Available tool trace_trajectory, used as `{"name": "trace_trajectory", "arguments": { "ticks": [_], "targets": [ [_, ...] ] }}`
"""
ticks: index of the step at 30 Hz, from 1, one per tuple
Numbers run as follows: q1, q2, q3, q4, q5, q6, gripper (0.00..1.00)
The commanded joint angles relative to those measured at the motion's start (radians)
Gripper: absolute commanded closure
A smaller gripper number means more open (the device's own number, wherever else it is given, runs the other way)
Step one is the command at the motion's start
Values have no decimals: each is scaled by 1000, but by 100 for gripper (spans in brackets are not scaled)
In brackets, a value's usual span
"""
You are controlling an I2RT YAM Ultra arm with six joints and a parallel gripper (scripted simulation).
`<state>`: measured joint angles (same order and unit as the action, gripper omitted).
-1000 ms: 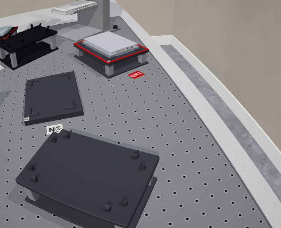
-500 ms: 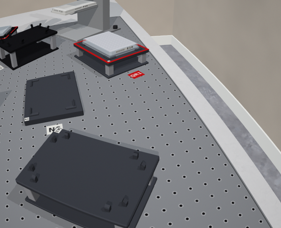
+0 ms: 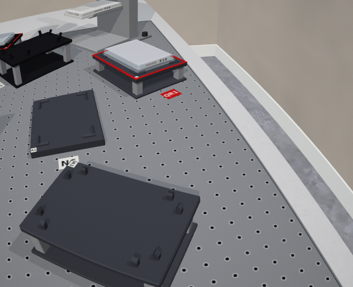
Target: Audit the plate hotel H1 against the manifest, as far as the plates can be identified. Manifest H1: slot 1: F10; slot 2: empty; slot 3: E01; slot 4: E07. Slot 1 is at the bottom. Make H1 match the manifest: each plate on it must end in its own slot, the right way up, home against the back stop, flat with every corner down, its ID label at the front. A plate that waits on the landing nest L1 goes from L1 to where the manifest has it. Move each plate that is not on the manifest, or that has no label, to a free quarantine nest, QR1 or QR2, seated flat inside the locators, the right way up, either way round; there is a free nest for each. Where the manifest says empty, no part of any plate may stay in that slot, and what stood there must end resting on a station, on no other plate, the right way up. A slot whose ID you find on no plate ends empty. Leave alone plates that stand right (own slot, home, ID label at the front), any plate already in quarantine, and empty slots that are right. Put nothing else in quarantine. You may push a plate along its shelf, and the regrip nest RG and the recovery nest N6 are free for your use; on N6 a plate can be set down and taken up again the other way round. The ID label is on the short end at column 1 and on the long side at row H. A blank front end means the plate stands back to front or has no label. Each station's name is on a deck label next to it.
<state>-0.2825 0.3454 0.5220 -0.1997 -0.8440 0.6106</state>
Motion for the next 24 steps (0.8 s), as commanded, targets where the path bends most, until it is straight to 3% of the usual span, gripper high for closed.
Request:
{"name": "trace_trajectory", "arguments": {
  "ticks": [1, 8, 24],
  "targets": [
    [0, -1, 6, 5, 12, -1, 14],
    [0, -1, 6, 5, 12, -1, 14],
    [66, 69, 29, 54, 78, 1, 14]
  ]
}}
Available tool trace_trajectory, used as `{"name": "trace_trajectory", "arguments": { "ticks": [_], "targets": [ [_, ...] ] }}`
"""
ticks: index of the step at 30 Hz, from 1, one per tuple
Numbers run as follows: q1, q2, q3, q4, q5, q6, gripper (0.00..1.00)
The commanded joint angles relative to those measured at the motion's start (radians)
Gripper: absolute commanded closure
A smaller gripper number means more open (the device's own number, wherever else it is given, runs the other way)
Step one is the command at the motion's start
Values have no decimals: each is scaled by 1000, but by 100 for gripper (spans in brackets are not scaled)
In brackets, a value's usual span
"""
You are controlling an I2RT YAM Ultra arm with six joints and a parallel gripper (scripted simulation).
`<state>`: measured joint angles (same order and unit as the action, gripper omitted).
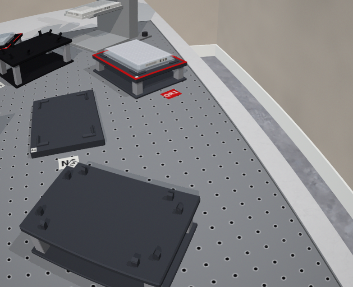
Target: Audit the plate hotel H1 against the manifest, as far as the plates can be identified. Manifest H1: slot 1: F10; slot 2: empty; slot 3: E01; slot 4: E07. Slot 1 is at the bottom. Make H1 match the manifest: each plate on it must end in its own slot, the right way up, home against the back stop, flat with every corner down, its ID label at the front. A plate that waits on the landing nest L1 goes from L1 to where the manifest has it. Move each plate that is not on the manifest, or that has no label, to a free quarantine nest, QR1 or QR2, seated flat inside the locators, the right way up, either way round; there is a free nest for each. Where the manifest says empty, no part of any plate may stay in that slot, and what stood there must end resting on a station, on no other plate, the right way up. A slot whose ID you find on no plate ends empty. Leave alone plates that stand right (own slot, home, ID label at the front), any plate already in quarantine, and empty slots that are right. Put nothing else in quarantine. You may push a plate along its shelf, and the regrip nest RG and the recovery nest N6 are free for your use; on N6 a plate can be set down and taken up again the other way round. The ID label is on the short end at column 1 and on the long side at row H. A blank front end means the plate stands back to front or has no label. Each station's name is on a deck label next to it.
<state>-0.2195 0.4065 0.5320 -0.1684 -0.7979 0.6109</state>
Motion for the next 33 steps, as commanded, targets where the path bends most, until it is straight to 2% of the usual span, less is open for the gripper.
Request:
{"name": "trace_trajectory", "arguments": {
  "ticks": [1, 33],
  "targets": [
    [6, 13, 21, 26, 35, 1, 14],
    [94, 150, 77, 109, 123, 2, 14]
  ]
}}
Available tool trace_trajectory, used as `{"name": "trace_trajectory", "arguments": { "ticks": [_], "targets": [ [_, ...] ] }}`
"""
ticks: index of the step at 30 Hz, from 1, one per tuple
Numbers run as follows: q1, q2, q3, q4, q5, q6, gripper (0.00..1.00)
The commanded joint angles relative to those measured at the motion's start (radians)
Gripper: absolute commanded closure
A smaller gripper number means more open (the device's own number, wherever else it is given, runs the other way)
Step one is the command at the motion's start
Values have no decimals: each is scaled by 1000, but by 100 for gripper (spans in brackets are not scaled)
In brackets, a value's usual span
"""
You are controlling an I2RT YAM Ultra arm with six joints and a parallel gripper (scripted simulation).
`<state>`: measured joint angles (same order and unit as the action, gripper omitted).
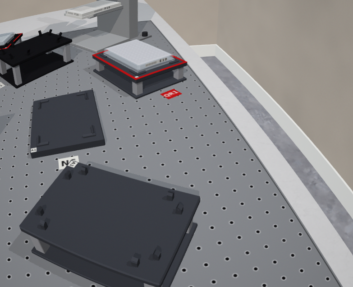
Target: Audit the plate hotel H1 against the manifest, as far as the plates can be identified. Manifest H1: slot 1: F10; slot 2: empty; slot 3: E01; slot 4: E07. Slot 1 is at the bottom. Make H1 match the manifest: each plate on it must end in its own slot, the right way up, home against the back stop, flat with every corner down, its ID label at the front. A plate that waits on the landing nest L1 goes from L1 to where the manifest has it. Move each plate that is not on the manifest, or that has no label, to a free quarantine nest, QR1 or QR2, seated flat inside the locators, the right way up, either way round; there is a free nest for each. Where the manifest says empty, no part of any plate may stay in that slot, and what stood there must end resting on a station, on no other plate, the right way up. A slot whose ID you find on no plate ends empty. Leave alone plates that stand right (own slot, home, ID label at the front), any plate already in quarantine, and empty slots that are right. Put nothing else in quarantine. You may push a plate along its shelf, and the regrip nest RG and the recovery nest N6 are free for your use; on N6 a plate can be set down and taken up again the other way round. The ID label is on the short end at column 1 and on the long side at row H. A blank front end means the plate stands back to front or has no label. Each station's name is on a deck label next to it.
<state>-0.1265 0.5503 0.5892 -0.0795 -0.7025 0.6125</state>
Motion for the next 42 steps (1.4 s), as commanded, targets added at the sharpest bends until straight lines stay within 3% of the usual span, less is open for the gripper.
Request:
{"name": "trace_trajectory", "arguments": {
  "ticks": [1, 31, 42],
  "targets": [
    [4, 11, 22, 23, 31, 1, 14],
    [62, 132, 80, 87, 90, 2, 14],
    [68, 132, 77, 90, 95, 2, 14]
  ]
}}
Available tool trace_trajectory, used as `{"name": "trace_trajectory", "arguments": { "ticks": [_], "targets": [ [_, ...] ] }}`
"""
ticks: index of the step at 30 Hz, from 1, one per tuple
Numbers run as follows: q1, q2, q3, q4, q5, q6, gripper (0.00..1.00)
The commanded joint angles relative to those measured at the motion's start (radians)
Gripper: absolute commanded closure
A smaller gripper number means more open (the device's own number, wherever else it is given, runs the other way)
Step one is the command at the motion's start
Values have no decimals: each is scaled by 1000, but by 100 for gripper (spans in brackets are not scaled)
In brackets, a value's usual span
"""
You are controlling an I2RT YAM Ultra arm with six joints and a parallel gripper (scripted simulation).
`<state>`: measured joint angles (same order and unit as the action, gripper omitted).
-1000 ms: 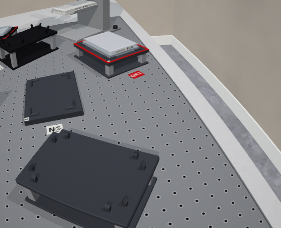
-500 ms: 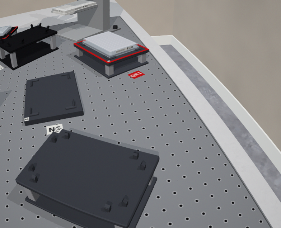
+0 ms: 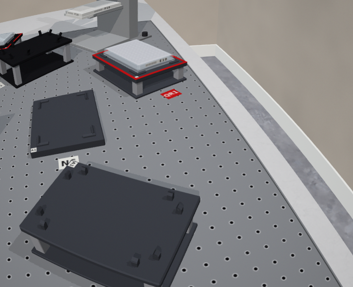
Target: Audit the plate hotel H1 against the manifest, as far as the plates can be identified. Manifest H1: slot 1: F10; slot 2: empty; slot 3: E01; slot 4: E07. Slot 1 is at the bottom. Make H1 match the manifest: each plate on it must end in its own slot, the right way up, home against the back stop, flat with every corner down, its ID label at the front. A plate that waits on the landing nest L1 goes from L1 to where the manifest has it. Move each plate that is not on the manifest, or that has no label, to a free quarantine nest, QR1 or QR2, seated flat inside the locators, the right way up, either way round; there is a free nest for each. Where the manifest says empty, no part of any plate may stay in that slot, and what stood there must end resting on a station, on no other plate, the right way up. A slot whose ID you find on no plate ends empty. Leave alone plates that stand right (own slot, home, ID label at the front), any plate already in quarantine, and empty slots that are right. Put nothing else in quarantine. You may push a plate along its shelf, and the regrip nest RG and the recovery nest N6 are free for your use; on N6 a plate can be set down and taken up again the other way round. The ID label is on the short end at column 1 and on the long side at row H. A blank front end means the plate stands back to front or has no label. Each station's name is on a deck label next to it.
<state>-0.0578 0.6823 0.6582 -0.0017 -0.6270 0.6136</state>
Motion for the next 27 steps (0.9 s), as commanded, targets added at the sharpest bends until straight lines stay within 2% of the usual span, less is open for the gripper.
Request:
{"name": "trace_trajectory", "arguments": {
  "ticks": [1, 27],
  "targets": [
    [0, 0, 8, 12, 20, 1, 14],
    [25, 14, 5, 30, 45, 1, 14]
  ]
}}
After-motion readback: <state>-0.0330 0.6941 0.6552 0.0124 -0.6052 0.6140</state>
